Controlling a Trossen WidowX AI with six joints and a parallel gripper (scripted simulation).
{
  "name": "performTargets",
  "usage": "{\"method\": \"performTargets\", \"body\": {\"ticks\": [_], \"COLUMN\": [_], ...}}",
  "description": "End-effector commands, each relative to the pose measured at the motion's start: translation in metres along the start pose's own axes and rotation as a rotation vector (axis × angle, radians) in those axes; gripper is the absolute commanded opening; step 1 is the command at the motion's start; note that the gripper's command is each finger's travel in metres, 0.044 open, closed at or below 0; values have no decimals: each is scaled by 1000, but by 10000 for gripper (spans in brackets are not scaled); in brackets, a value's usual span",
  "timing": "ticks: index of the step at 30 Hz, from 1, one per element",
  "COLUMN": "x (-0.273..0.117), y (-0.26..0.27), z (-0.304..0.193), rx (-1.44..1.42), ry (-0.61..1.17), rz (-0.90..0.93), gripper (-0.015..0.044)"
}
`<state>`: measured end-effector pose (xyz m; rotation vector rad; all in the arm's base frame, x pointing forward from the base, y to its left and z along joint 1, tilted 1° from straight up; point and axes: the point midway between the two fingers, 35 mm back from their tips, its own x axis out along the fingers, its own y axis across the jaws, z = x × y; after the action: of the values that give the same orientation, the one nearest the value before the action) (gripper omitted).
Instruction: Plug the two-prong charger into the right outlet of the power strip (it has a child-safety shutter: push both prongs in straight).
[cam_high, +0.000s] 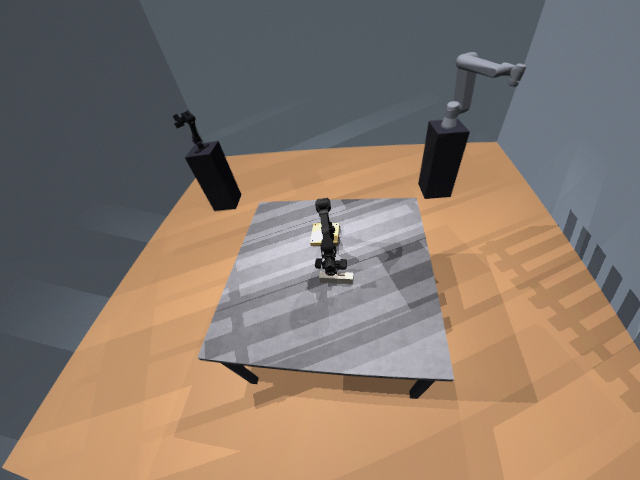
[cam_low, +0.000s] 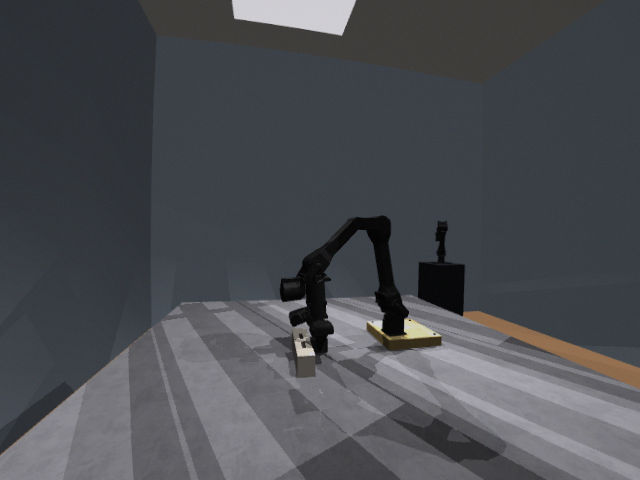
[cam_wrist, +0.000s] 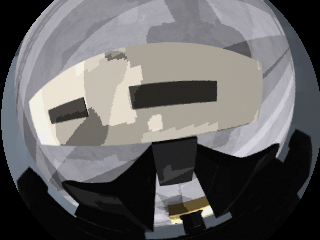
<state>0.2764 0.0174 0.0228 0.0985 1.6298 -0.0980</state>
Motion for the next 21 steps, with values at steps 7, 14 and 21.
{"method": "performTargets", "body": {"ticks": [7, 14, 21], "x": [-1, -1, -1], "y": [-1, -1, -1], "z": [8, 11, 14], "rx": [0, 0, 0], "ry": [-12, -13, -13], "rz": [-2, -2, -2], "gripper": [0, 0, 0]}}
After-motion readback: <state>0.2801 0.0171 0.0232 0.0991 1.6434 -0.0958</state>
